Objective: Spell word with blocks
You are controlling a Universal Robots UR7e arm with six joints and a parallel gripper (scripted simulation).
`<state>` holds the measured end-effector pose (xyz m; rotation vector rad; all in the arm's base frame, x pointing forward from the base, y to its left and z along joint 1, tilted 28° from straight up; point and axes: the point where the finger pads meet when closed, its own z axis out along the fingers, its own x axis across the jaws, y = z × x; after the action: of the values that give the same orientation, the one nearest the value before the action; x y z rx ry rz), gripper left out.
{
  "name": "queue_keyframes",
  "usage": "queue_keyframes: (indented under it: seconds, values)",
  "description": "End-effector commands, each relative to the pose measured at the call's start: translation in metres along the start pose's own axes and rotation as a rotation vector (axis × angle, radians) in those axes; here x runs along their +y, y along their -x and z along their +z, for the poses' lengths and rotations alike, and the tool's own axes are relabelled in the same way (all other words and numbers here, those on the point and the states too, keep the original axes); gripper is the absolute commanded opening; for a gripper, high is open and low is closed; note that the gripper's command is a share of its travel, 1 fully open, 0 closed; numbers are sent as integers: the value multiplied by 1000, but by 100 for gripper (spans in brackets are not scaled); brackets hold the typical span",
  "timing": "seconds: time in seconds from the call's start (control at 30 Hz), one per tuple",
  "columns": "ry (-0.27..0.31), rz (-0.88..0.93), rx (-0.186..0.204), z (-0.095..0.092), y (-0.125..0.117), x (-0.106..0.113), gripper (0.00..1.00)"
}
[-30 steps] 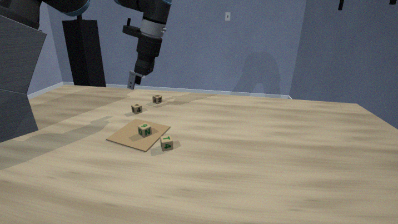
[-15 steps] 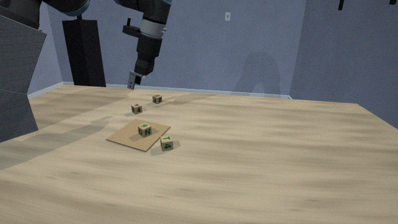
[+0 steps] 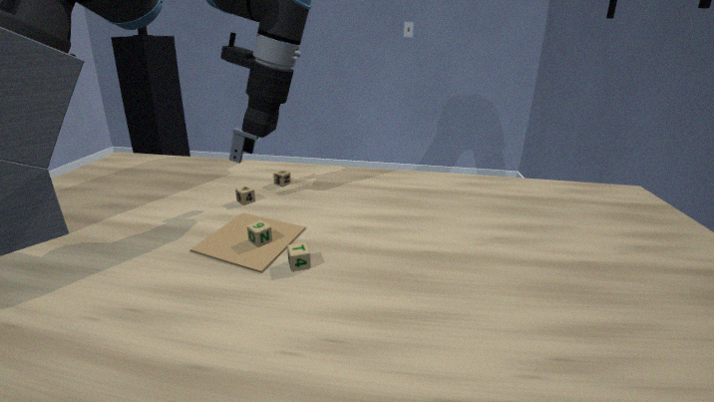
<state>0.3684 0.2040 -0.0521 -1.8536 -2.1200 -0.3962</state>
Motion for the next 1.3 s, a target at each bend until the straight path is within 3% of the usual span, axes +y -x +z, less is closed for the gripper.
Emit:
queue_keyframes:
  seconds: [0.0,0.1,0.17,0.27,0.37,1.27]
  values:
    - [5,5,-5,-15,71,50,100]
    - [5,5,-4,-20,99,64,100]
    - [5,5,-4,-20,99,64,100]
    - [5,5,-3,-27,131,78,100]
    - [5,4,-2,-29,141,81,100]
    - [5,4,-1,-29,141,81,100]
